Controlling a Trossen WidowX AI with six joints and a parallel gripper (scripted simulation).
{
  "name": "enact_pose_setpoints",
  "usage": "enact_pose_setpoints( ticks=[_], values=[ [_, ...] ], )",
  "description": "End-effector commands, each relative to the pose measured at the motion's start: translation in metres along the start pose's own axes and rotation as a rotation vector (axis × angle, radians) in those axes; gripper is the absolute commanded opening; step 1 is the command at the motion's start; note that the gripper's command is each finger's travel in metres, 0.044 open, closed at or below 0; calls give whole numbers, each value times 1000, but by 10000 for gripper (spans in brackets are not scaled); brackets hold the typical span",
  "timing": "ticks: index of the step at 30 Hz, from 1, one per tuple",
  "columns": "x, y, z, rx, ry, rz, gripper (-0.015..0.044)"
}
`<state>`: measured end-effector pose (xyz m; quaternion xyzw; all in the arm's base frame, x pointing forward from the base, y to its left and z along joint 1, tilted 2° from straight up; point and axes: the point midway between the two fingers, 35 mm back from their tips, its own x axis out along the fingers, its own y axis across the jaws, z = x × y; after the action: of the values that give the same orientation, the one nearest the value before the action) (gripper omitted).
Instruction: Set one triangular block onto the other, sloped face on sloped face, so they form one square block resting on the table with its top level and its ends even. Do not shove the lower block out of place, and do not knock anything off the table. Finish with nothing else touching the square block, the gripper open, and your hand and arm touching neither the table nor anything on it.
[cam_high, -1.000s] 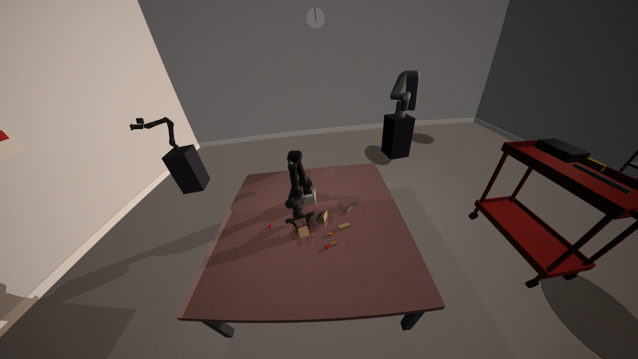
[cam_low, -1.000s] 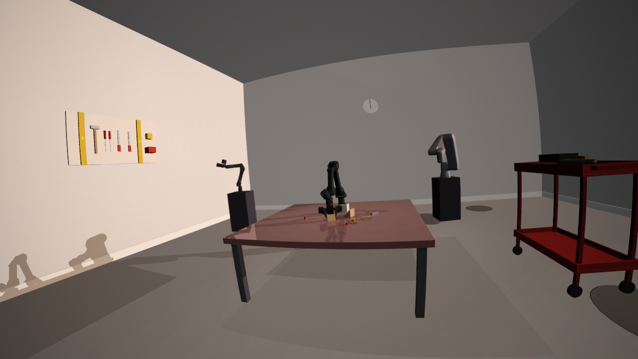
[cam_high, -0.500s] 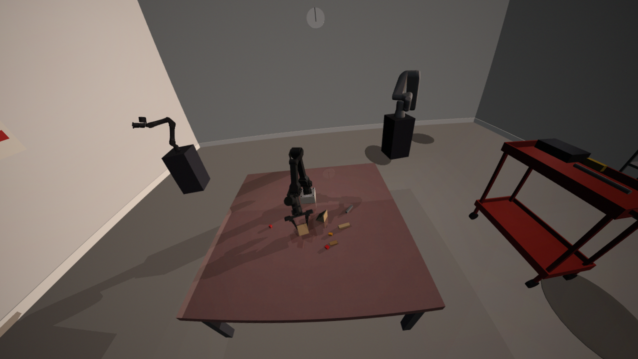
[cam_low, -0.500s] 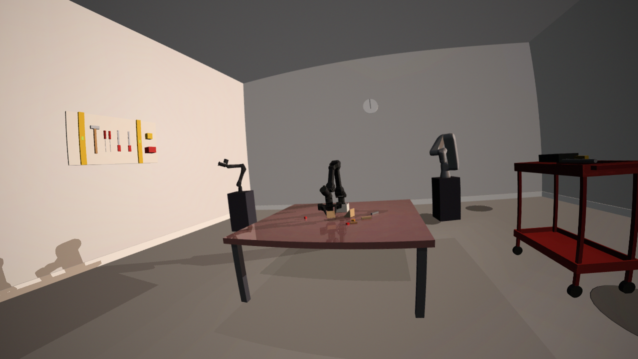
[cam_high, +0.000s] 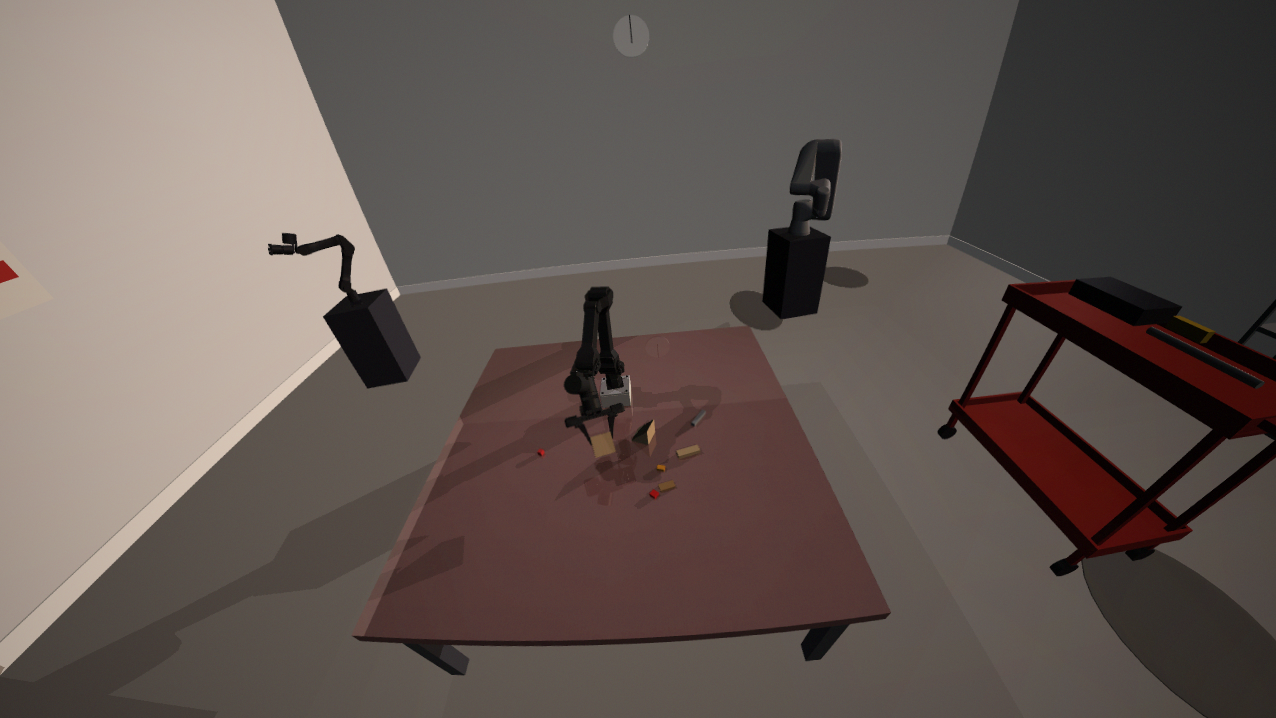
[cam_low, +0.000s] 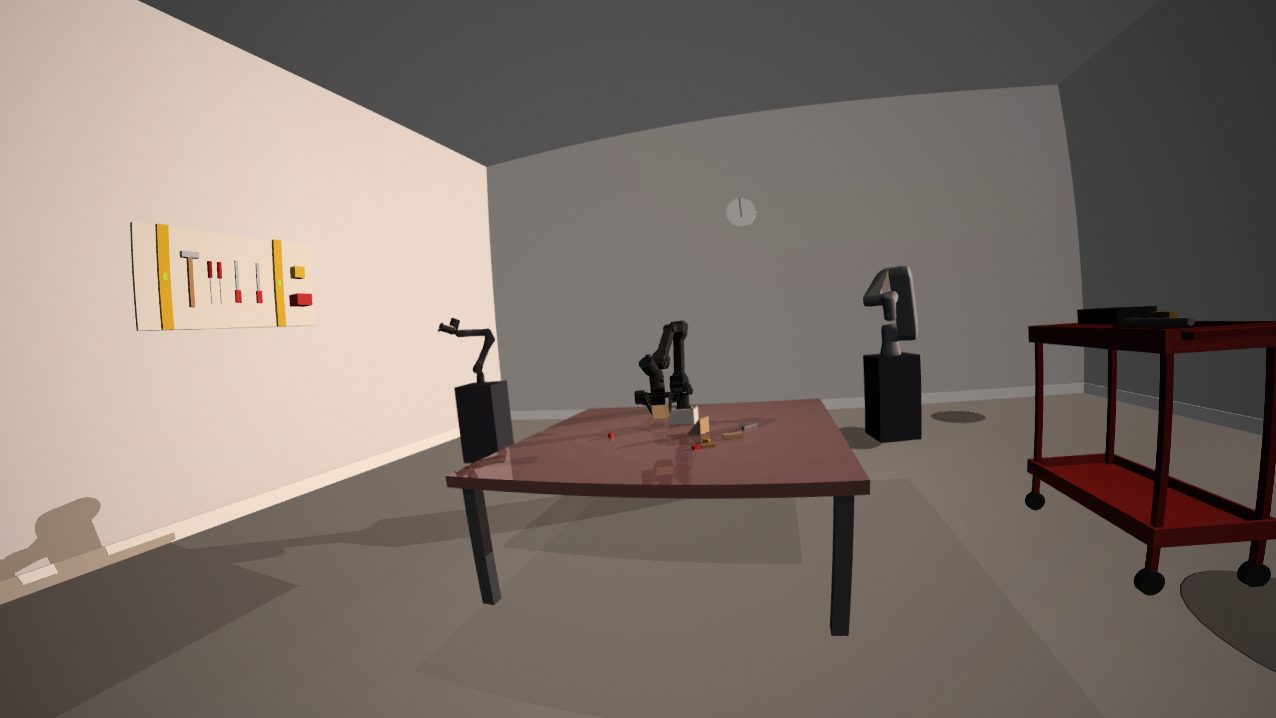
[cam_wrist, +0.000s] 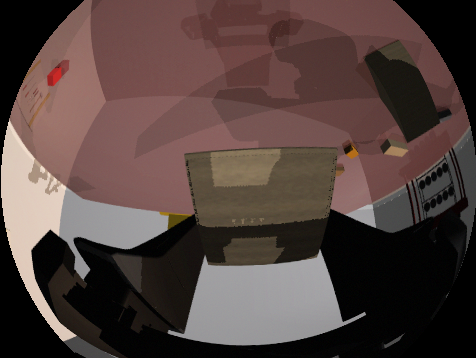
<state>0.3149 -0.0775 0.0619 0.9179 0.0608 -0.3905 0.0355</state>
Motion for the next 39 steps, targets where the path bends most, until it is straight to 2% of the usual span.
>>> enact_pose_setpoints(
  ticks=[1, 5, 39],
  values=[
    [-6, 0, -4, 4, -2, 2, 0],
    [-2, 0, -3, -48, -8, 0, 0],
    [9, 4, -10, -1129, -189, -138, 0]
  ],
)
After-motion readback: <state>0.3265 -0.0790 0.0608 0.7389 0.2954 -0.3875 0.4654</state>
